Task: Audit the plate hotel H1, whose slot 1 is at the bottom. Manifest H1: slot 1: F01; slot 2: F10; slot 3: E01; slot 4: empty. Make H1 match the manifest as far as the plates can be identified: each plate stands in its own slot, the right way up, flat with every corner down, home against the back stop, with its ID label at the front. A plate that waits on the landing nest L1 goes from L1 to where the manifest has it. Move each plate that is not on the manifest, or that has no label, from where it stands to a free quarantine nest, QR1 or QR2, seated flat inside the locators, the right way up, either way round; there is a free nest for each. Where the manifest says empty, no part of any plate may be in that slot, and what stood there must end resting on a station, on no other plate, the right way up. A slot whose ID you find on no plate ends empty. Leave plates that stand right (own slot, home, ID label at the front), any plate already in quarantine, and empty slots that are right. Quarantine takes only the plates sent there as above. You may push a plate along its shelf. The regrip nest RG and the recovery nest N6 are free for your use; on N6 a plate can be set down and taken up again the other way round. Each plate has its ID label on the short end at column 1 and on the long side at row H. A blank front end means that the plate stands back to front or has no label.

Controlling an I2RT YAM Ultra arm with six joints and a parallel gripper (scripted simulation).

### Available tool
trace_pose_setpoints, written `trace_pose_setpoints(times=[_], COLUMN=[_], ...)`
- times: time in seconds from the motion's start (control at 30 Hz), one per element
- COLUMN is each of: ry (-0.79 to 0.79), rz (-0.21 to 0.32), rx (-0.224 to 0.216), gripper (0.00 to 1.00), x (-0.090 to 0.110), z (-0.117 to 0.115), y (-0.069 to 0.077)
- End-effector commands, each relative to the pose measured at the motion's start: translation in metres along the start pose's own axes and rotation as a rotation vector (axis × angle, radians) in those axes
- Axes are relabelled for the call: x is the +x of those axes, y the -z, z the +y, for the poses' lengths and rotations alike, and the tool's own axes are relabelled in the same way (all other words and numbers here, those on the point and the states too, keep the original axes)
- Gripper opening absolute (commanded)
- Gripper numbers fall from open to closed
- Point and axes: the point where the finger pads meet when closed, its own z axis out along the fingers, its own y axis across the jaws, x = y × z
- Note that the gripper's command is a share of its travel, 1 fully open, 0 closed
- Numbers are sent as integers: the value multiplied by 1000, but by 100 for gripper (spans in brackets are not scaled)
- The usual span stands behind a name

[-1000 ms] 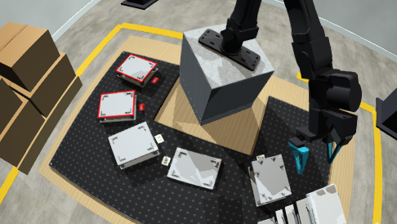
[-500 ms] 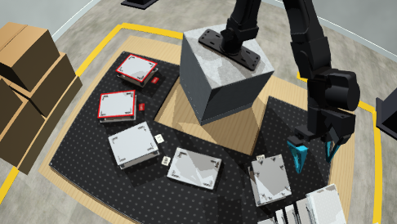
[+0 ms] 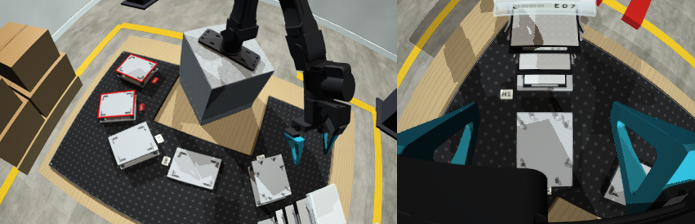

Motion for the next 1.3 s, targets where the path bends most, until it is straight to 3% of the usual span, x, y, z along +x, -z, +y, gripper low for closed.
trace_pose_setpoints(times=[0.0, 1.27], ry=[-8, -8], rz=[-26, -25], rx=[-3, -3], gripper=[100, 100], x=[-6, 34], z=[1, 2], y=[4, -36])
